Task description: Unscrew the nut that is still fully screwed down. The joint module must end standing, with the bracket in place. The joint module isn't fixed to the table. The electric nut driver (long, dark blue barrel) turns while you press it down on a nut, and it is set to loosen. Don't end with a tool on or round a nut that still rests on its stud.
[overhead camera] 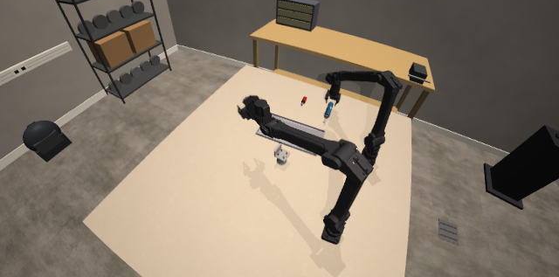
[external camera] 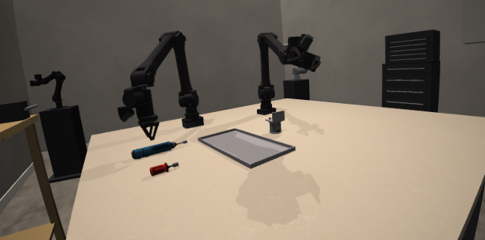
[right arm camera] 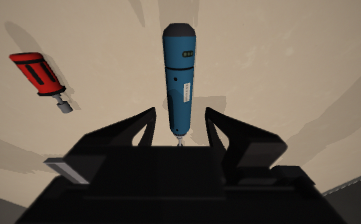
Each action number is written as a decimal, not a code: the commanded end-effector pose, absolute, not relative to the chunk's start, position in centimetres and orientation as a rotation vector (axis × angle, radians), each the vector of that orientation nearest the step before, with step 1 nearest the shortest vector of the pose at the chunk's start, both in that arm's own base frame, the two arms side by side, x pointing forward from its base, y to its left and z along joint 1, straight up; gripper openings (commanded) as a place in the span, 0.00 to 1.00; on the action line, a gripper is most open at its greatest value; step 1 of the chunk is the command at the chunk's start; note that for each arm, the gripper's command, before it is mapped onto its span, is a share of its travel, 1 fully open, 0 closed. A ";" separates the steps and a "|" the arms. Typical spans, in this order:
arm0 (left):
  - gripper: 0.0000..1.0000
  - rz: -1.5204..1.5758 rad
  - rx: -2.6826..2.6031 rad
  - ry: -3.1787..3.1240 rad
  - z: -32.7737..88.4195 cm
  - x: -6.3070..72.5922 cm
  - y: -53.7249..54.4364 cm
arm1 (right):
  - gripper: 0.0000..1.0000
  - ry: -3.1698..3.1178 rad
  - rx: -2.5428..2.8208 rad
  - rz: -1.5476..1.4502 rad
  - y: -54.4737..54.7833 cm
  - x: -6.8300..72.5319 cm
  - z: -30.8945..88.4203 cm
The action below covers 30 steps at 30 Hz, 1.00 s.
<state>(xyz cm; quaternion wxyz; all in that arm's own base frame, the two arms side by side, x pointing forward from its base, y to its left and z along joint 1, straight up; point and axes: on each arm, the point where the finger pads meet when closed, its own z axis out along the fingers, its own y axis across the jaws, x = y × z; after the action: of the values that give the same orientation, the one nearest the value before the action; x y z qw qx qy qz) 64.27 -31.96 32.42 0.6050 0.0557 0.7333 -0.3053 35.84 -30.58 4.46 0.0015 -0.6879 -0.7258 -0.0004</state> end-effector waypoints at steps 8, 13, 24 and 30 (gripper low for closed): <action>0.86 -0.769 0.024 1.674 35.5 65.6 -33.2 | 0.65 -2.339 -2.190 -0.004 -31.8 38.0 7.1; 0.86 -0.769 0.036 1.644 36.4 66.4 -33.8 | 0.65 -2.339 -2.190 -0.004 -31.8 38.0 7.1; 0.86 -0.769 0.036 1.644 36.4 66.4 -33.8 | 0.65 -2.339 -2.190 -0.004 -31.8 38.0 7.1; 0.86 -0.769 0.036 1.644 36.4 66.4 -33.8 | 0.65 -2.339 -2.190 -0.004 -31.8 38.0 7.1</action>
<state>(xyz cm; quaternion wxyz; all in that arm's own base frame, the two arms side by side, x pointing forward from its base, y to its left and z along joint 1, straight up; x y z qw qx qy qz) 66.05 -33.70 33.61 0.6021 0.0190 0.7291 -0.3248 35.84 -30.58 4.46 0.0015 -0.6879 -0.7258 -0.0004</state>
